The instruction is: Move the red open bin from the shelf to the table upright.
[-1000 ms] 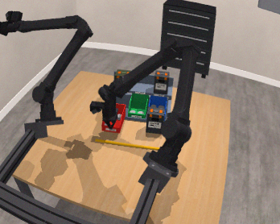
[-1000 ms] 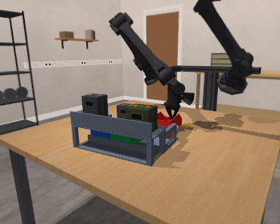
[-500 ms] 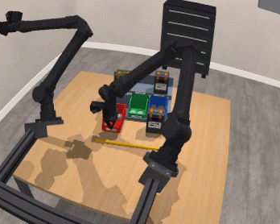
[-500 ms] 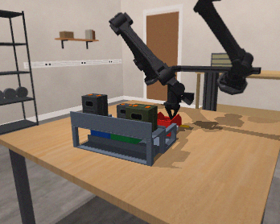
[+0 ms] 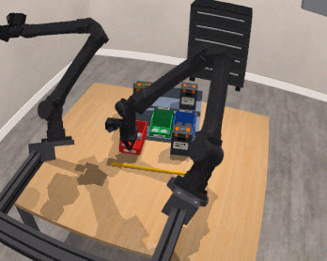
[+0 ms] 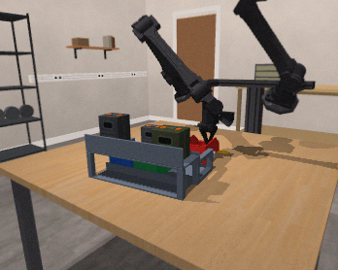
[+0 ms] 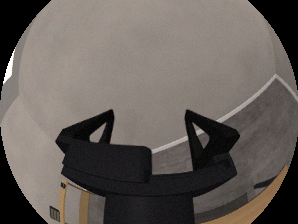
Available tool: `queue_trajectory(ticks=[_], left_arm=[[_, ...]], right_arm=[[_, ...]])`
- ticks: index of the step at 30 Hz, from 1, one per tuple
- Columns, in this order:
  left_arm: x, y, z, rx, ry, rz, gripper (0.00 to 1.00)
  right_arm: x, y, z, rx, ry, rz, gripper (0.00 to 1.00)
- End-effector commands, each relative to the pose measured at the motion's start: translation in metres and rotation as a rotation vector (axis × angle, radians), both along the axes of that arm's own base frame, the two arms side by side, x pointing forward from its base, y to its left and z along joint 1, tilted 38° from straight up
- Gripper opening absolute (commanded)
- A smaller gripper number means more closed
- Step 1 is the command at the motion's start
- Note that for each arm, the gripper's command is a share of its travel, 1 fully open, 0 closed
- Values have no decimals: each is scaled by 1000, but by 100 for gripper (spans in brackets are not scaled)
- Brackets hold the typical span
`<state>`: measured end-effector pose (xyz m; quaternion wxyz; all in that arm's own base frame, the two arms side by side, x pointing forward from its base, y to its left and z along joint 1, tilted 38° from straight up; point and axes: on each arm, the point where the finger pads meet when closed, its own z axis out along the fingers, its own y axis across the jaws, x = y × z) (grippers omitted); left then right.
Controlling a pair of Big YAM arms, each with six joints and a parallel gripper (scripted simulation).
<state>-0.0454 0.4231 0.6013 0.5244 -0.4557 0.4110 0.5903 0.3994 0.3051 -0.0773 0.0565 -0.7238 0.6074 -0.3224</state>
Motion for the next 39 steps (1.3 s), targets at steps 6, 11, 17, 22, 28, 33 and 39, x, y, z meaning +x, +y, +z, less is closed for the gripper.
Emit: queue_trajectory(ticks=[6, 11, 17, 22, 28, 33, 39], left_arm=[[-3, -14, 37, 52, -1, 6, 100], [-3, -14, 37, 52, -1, 6, 100], [-3, -14, 37, 52, -1, 6, 100], [-3, -14, 37, 52, -1, 6, 100], [-3, -14, 37, 52, -1, 6, 100], [-3, -14, 37, 52, -1, 6, 100], [-3, -14, 37, 52, -1, 6, 100]], right_arm=[[12, 12, 24, 56, -54, -11, 0], [12, 12, 24, 56, -54, -11, 0], [12, 12, 23, 55, -53, -9, 0], [12, 12, 23, 54, -53, -8, 0], [13, 12, 23, 51, -51, -3, 0], [15, 11, 22, 50, -51, -2, 0], [14, 13, 21, 52, -52, 2, 0]])
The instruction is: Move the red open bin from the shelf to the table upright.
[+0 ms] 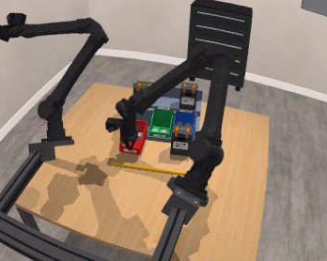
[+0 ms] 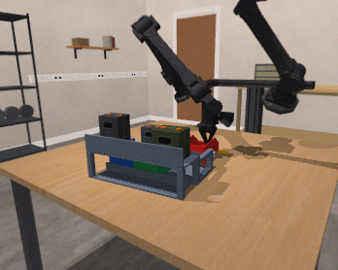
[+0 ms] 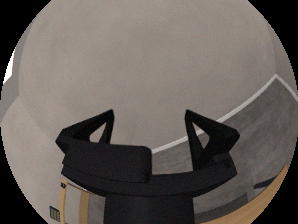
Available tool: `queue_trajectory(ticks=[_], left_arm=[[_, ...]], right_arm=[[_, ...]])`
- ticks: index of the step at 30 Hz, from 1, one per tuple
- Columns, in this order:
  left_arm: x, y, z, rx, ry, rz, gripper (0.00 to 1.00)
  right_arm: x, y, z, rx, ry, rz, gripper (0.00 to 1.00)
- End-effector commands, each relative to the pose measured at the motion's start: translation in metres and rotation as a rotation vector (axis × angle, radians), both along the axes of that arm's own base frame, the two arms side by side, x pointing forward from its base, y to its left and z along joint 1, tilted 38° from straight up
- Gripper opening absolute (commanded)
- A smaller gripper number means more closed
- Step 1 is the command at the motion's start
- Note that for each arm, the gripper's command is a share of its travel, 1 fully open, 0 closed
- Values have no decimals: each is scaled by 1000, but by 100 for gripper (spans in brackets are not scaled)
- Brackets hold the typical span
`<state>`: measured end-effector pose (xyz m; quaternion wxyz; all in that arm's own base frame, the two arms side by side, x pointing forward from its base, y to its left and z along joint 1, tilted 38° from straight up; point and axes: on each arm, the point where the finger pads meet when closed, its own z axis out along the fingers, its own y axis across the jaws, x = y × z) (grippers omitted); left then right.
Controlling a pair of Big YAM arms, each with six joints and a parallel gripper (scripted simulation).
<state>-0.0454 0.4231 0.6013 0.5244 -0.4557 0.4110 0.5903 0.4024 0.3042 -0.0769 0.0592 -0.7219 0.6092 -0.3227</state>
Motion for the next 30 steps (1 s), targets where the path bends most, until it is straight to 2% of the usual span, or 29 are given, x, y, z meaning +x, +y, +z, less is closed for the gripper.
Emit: queue_trajectory(ticks=[1, 9, 18, 30], left_arm=[[-3, -14, 37, 52, -1, 6, 100], [-3, -14, 37, 52, -1, 6, 100], [-3, -14, 37, 52, -1, 6, 100], [-3, -14, 37, 52, -1, 6, 100]], right_arm=[[12, 13, 21, 46, -47, 4, 0], [15, 13, 19, 47, -48, 4, 0], [13, 10, 3, 28, -30, 5, 0], [20, 10, 3, 37, -37, 4, 0]])
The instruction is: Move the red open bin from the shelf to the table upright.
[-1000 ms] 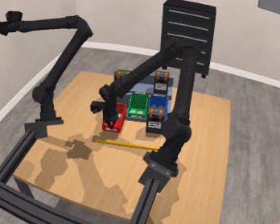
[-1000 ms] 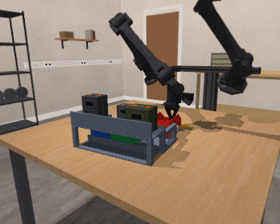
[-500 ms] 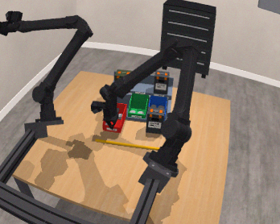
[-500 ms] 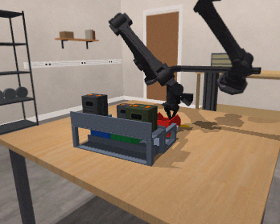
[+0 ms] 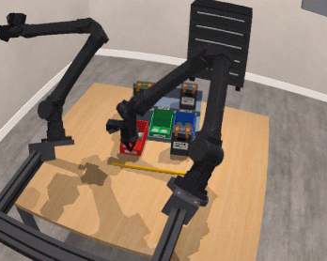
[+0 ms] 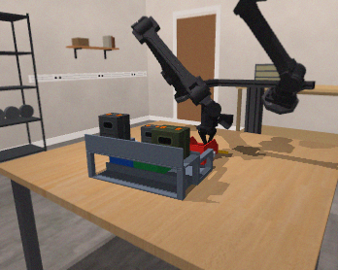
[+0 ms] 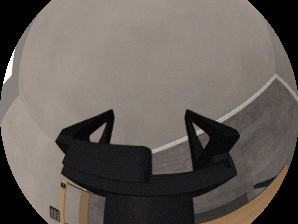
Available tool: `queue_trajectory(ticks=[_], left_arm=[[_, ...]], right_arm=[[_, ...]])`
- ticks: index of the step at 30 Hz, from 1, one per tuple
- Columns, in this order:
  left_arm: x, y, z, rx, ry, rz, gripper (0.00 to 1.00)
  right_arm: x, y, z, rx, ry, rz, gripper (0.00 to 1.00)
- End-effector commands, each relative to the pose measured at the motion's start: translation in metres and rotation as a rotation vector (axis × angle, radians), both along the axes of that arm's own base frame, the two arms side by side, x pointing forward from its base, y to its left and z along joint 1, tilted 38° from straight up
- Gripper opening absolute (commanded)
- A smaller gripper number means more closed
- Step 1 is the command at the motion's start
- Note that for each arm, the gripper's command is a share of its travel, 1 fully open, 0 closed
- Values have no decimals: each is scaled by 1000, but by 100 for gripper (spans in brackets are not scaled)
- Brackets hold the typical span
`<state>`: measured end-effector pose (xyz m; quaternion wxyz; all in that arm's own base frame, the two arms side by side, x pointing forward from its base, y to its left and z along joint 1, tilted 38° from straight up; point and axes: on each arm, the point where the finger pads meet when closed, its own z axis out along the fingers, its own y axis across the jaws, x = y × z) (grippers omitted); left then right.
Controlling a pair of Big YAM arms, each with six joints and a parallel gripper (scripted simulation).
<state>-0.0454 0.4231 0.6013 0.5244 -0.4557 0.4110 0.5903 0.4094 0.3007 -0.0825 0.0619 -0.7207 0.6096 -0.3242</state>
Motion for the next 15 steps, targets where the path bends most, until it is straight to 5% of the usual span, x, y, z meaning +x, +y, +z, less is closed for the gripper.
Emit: queue_trajectory(ticks=[1, 15], left_arm=[[-3, -14, 37, 52, -1, 6, 100], [-3, -14, 37, 52, -1, 6, 100]], right_arm=[[13, 13, 9, 35, -31, 4, 0], [18, 8, 1, 31, -27, -1, 0]])
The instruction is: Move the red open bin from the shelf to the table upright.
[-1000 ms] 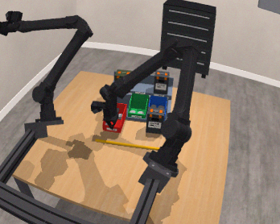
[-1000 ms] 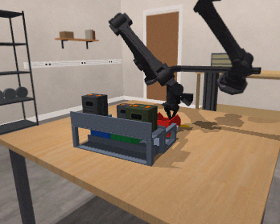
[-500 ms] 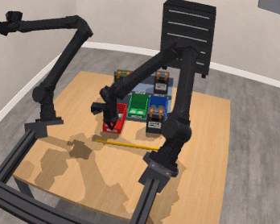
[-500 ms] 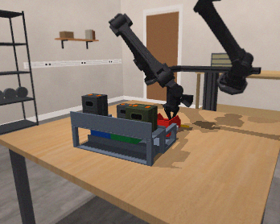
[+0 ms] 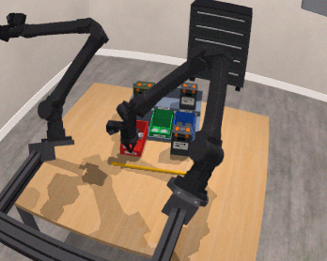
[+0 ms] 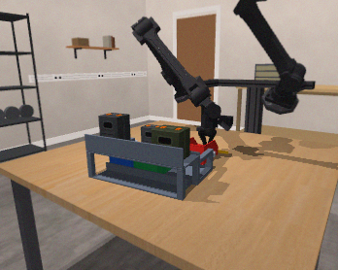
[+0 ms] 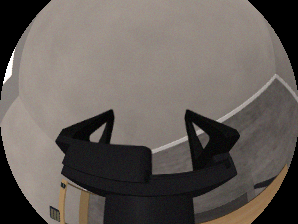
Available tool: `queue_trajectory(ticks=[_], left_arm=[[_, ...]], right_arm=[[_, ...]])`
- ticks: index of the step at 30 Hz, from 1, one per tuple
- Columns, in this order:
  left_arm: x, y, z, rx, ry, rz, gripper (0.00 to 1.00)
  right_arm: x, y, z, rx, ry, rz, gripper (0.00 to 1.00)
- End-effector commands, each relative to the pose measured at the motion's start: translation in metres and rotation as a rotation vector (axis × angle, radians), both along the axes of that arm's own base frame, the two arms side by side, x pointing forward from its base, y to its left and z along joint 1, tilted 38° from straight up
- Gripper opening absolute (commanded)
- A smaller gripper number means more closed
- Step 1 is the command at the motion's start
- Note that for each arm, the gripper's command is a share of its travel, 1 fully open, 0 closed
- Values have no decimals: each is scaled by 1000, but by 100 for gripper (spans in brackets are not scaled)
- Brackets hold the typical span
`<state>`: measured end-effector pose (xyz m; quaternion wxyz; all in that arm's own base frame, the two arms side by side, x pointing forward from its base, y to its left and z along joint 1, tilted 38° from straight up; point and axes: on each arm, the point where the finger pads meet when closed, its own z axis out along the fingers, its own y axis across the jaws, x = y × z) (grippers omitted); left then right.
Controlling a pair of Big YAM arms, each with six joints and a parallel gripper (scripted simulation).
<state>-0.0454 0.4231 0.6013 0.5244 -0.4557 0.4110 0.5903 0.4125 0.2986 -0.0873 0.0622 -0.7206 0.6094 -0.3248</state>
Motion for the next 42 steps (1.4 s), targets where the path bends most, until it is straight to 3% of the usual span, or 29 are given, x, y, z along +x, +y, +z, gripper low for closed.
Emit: queue_trajectory(ticks=[1, 42], left_arm=[[-3, -14, 37, 52, -1, 6, 100], [-3, -14, 37, 52, -1, 6, 100]], right_arm=[[15, 13, 8, 36, -29, 2, 0], [20, 9, 2, 37, -30, -2, 0]])
